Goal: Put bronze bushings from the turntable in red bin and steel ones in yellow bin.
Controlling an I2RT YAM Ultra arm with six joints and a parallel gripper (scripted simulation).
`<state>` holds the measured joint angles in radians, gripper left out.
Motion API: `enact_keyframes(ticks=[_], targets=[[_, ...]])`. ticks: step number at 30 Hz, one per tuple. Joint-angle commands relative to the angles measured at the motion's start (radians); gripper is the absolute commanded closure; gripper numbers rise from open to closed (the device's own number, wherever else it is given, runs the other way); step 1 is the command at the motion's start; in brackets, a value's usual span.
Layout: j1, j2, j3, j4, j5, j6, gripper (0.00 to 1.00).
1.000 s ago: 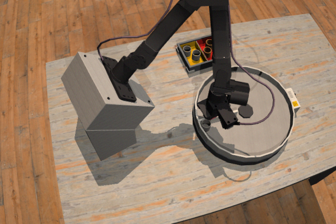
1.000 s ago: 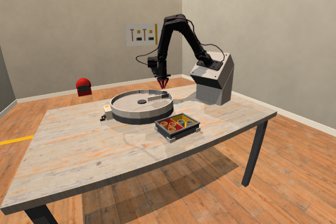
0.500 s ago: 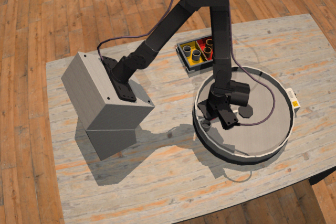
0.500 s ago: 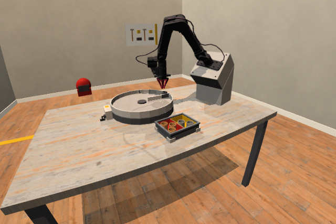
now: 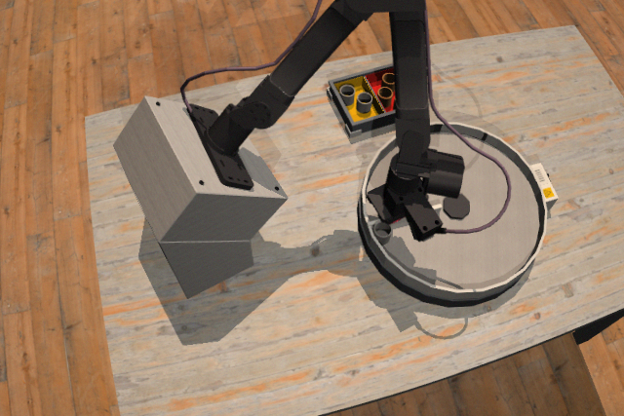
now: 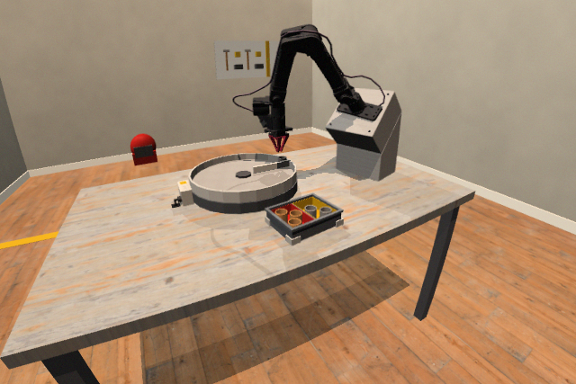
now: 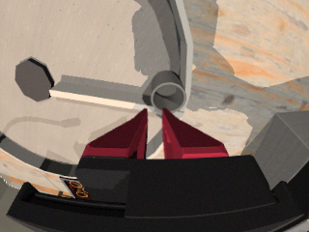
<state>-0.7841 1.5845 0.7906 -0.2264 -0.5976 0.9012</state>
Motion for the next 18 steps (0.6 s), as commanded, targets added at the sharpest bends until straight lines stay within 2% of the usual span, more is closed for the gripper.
enact_keyframes(ticks=[1,11,18], targets=[[-0.023,0.002,0.015,-0.005,-0.005,-0.005,0.86],[-0.023,0.002,0.015,-0.005,-0.005,-0.005,0.86],[0.038,0.076,-0.016,0.102,0.029,0.046,0.86]])
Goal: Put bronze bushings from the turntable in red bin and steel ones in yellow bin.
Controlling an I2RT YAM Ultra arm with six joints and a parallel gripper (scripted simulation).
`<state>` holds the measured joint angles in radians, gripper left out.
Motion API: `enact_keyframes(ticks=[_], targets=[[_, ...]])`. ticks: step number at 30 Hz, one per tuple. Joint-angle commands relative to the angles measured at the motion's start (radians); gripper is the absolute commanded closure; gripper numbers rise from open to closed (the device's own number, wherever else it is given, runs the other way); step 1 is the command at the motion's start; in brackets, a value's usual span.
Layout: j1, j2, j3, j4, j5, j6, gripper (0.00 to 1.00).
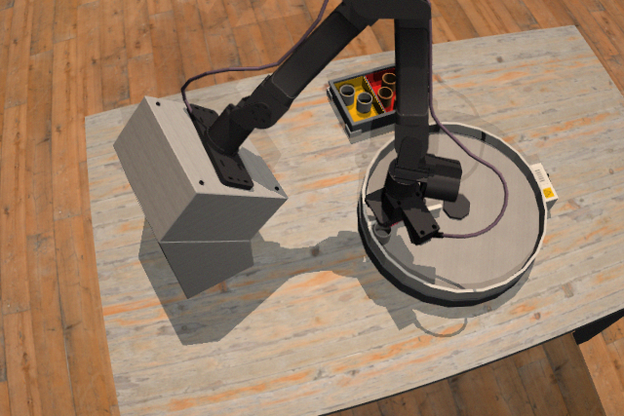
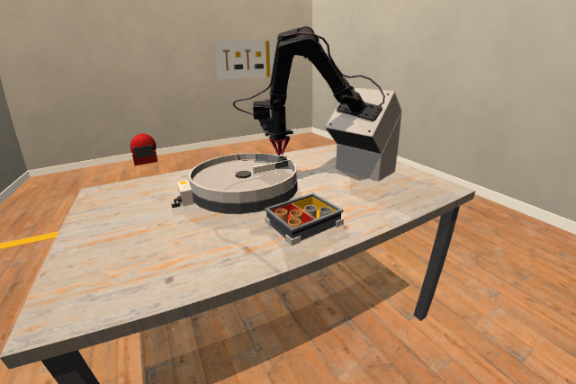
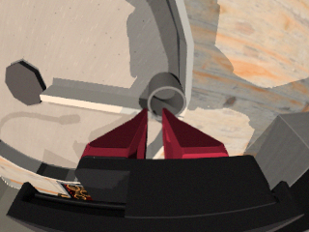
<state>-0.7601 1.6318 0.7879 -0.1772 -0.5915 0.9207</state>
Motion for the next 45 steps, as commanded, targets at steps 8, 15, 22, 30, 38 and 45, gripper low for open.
enact_keyframes(ticks=[8,15,22,30,38,45], targets=[[-0.002,0.013,0.011,0.067,0.026,0.033,0.86],[-0.001,0.014,0.012,0.059,0.026,0.03,0.86],[-0.001,0.014,0.012,0.059,0.026,0.03,0.86],[-0.001,0.014,0.012,0.059,0.026,0.03,0.86],[-0.001,0.014,0.012,0.059,0.026,0.03,0.86],[0.01,0.017,0.023,0.063,0.027,0.035,0.86]])
